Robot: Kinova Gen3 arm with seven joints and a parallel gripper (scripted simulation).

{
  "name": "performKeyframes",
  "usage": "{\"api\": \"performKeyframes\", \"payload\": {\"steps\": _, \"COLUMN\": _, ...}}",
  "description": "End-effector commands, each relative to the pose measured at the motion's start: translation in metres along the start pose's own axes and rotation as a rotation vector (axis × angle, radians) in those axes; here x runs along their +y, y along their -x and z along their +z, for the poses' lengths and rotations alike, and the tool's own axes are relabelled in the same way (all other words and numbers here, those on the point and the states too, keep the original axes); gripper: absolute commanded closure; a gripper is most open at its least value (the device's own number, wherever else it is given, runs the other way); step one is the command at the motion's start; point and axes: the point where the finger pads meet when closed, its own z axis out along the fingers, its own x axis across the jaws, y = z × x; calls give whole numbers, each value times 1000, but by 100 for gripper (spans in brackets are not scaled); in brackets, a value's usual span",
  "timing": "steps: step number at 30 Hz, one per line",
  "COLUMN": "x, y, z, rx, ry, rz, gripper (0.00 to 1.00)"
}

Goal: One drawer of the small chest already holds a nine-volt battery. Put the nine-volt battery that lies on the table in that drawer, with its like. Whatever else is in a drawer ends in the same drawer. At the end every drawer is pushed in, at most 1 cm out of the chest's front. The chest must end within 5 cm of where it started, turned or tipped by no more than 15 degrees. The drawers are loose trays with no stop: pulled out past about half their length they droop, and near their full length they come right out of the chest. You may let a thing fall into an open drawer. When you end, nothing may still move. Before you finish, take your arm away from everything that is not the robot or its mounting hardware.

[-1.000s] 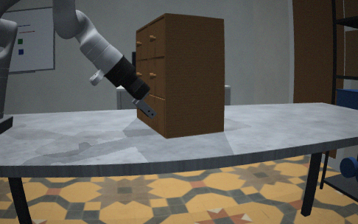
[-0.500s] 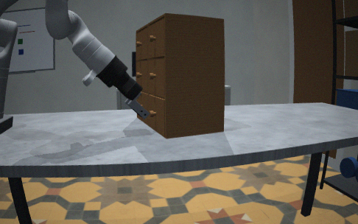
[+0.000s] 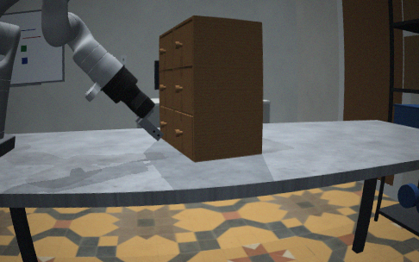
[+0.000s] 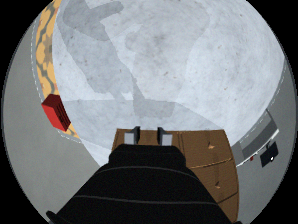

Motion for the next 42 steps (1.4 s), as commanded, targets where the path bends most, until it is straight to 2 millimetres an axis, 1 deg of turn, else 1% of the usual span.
{"api": "performKeyframes", "payload": {"steps": 1, "x": 0, "y": 1, "z": -1, "rx": -2, "ry": 1, "rz": 1, "gripper": 33}}
{"api": "performKeyframes", "payload": {"steps": 5, "x": 0, "y": 1, "z": -2, "rx": -2, "ry": 1, "rz": 1, "gripper": 33}}
{"api": "performKeyframes", "payload": {"steps": 8, "x": 1, "y": 1, "z": -8, "rx": -2, "ry": 1, "rz": 1, "gripper": 33}}
{"api": "performKeyframes", "payload": {"steps": 15, "x": 5, "y": 1, "z": -36, "rx": -2, "ry": 1, "rz": 1, "gripper": 33}}
{"api": "performKeyframes", "payload": {"steps": 17, "x": 5, "y": 1, "z": -36, "rx": -2, "ry": 1, "rz": 1, "gripper": 33}}
{"api": "performKeyframes", "payload": {"steps": 23, "x": 9, "y": 1, "z": -62, "rx": -2, "ry": 1, "rz": 1, "gripper": 33}}
{"api": "performKeyframes", "payload": {"steps": 28, "x": 11, "y": 1, "z": -76, "rx": -2, "ry": 1, "rz": 1, "gripper": 33}}
{"api": "performKeyframes", "payload": {"steps": 32, "x": 12, "y": 1, "z": -82, "rx": -2, "ry": 1, "rz": 1, "gripper": 33}}
{"api": "performKeyframes", "payload": {"steps": 42, "x": 12, "y": 1, "z": -83, "rx": -2, "ry": 0, "rz": 1, "gripper": 33}}
